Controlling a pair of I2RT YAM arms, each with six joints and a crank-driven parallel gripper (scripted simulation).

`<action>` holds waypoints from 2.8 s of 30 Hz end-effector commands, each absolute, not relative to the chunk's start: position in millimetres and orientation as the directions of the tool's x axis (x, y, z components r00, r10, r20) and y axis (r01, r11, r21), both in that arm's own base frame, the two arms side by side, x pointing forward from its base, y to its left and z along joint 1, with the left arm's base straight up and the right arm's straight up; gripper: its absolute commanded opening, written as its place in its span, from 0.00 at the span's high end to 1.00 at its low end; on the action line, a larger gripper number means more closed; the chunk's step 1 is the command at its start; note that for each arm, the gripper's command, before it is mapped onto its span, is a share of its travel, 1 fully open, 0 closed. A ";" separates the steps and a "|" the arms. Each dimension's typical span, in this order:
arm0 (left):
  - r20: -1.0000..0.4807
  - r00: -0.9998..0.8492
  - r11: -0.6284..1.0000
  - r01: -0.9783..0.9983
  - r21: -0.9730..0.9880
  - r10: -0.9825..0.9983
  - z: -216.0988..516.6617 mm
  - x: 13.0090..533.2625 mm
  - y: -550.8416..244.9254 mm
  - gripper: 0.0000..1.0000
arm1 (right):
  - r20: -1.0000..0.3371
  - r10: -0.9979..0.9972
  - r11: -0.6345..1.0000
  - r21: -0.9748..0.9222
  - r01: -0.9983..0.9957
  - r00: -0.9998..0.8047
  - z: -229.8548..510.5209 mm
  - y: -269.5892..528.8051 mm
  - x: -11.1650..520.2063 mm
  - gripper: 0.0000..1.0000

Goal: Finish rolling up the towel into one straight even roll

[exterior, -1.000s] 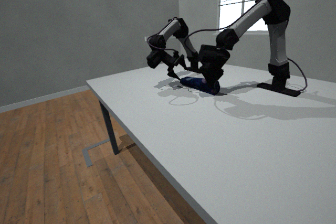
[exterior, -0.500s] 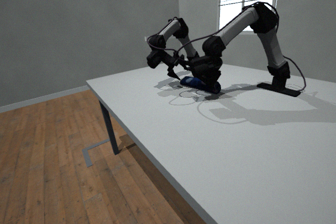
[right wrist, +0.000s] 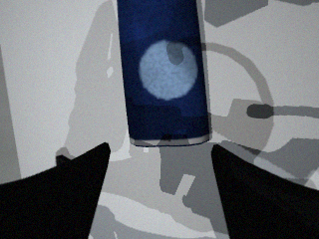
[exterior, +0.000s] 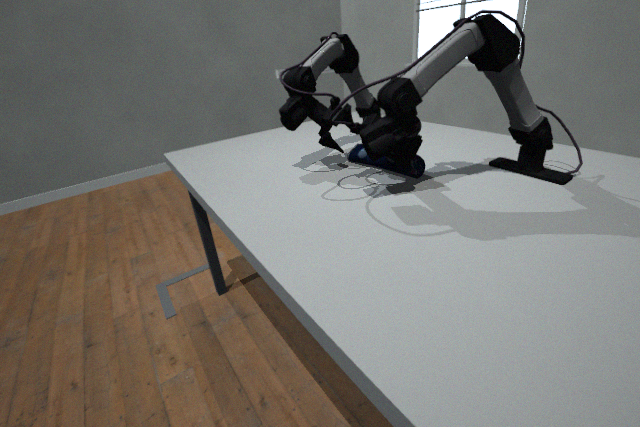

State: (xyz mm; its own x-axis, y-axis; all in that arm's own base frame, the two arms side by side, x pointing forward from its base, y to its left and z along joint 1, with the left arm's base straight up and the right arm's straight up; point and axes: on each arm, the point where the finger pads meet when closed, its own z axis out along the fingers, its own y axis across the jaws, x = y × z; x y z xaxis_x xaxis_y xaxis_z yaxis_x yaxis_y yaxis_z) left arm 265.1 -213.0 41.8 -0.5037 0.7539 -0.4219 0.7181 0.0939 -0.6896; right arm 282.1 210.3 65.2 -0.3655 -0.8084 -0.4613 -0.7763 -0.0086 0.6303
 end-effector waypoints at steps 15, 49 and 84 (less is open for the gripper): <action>-0.418 -0.508 0.082 0.703 -0.706 0.753 44.2 263.1 -214.1 0.32 | -0.433 -0.845 -0.101 0.706 -0.701 -0.314 80.4 210.7 285.8 0.15; -0.433 -0.479 0.092 0.744 -0.662 0.764 93.4 289.0 -162.8 0.15 | -0.443 -0.849 -0.093 0.663 -0.743 -0.289 86.8 203.6 277.2 0.15; -0.396 0.018 0.087 0.965 0.247 0.918 192.0 146.0 -73.0 0.15 | -0.384 -0.915 -0.028 -0.244 -0.969 0.123 190.5 89.4 139.4 0.15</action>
State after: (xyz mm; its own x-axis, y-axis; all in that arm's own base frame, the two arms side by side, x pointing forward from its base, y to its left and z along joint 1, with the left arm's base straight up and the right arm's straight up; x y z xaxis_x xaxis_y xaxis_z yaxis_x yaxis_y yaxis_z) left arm 154.1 -87.0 185.6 0.0064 0.8885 -0.4588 0.9852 0.0730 0.1550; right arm 146.5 102.9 183.8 0.1171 -0.8918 -0.4369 -0.9870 -0.0558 -0.1505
